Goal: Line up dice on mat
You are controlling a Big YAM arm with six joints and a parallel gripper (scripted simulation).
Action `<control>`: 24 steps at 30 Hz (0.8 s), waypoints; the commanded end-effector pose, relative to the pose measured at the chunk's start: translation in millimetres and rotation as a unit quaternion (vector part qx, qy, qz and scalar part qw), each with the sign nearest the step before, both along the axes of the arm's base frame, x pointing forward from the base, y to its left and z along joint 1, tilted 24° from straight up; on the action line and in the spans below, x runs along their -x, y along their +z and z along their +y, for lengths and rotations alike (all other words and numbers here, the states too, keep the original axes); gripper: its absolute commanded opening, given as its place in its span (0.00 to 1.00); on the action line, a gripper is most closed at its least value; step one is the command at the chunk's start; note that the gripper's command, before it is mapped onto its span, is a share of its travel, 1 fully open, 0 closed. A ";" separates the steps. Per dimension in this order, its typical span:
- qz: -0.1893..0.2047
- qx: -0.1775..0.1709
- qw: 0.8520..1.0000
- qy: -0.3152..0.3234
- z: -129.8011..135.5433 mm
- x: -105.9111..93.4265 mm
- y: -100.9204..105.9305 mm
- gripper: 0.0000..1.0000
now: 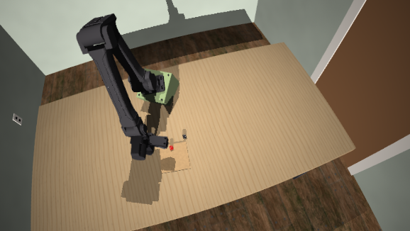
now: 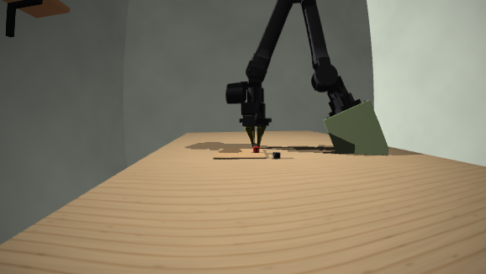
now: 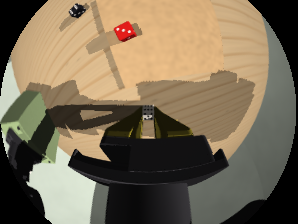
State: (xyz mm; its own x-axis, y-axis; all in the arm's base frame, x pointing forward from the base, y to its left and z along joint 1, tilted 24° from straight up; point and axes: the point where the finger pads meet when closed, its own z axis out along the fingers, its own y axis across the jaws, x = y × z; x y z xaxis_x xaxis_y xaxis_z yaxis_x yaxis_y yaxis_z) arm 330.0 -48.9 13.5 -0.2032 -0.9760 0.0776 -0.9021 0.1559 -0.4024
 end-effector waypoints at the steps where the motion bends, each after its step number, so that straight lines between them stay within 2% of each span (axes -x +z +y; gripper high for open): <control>1: -0.013 0.002 1.000 -0.001 -4.9 -5.9 4.6 0.11; 14: -0.013 0.002 1.000 -0.001 -4.9 -6.0 5.0 0.11; 19: -0.016 0.000 1.000 -0.003 -0.7 -4.5 20.1 0.11; 21: -0.025 0.000 1.000 0.001 4.6 -8.7 35.4 0.11; 24: -0.026 0.000 1.000 0.000 7.5 -1.7 55.4 0.11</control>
